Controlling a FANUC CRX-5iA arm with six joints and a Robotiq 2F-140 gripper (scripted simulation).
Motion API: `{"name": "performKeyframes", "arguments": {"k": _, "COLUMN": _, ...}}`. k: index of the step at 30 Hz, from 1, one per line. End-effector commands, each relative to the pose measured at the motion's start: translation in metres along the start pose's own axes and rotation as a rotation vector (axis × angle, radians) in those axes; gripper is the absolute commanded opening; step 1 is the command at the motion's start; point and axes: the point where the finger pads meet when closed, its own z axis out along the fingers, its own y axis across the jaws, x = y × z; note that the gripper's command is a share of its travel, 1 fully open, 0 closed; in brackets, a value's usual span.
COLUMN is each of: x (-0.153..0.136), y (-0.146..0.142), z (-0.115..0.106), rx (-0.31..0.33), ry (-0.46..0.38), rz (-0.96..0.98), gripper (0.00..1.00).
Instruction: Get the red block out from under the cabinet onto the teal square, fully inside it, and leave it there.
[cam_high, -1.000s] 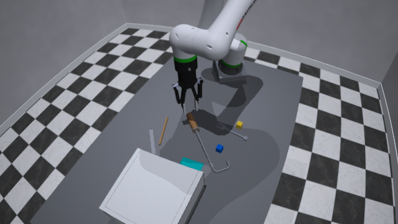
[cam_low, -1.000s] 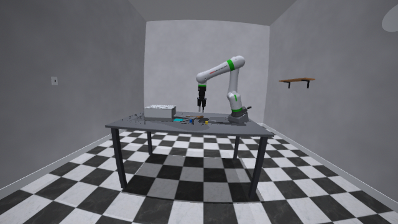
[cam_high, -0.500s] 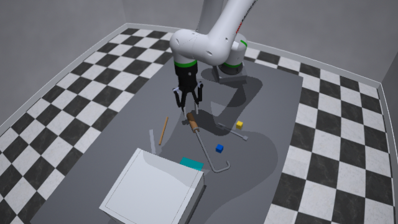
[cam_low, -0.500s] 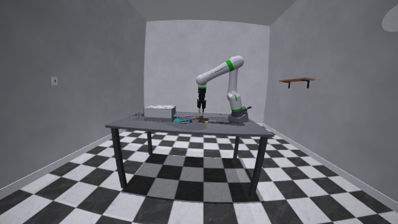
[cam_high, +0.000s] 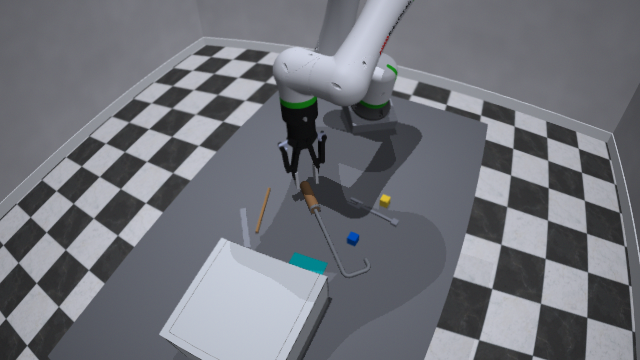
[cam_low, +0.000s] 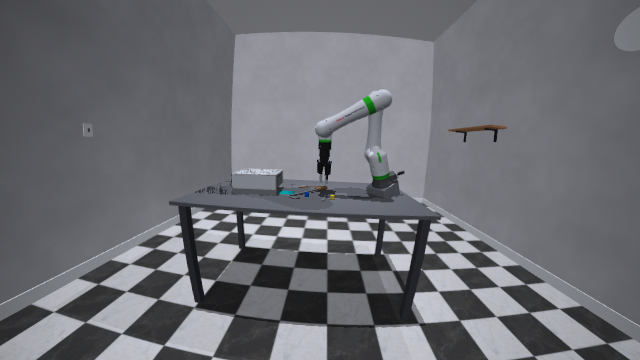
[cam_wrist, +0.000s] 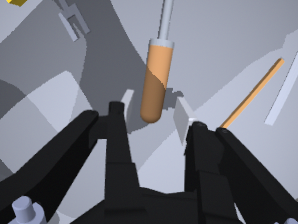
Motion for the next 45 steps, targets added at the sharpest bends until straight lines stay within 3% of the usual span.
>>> {"name": "performKeyframes", "arguments": {"k": 1, "x": 0.0, "y": 0.0, "z": 0.0, "rx": 0.0, "ry": 0.0, "rz": 0.0, "gripper": 0.34}}
{"name": "performKeyframes", "arguments": {"k": 32, "x": 0.0, "y": 0.0, "z": 0.001, "rx": 0.0, "ry": 0.0, "rz": 0.0, "gripper": 0.34}}
{"name": "performKeyframes", "arguments": {"k": 45, "x": 0.0, "y": 0.0, "z": 0.011, "rx": 0.0, "ry": 0.0, "rz": 0.0, "gripper": 0.34}}
